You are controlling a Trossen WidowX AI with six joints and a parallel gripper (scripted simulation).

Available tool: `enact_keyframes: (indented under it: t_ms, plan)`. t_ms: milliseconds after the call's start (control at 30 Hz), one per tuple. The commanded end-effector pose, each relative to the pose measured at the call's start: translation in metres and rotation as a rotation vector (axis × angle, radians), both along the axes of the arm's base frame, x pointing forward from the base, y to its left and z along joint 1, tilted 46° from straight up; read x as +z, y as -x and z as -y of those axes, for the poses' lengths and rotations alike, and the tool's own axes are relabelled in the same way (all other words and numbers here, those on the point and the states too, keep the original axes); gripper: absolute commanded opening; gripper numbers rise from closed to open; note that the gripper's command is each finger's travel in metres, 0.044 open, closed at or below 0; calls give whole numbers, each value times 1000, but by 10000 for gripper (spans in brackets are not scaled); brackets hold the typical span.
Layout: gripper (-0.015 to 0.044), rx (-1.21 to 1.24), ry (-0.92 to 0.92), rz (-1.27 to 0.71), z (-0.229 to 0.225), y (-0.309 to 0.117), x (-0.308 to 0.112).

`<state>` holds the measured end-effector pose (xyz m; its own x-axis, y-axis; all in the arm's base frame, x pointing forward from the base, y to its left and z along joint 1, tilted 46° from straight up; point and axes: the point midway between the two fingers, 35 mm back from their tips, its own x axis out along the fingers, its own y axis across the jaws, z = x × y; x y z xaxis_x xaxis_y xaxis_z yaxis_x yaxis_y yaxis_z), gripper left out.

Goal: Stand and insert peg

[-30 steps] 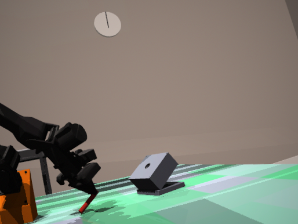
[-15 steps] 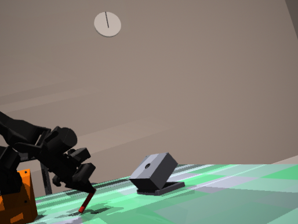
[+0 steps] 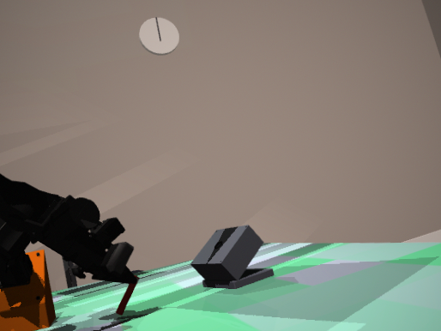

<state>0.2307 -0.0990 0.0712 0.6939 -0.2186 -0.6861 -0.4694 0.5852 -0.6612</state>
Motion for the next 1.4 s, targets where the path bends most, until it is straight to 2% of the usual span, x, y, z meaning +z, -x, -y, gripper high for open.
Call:
enact_keyframes:
  t_ms: [0,1367]
  plan:
    - [50,28,-21,11,-1,5,-3]
    - [50,264,-186,215,8,30,6]
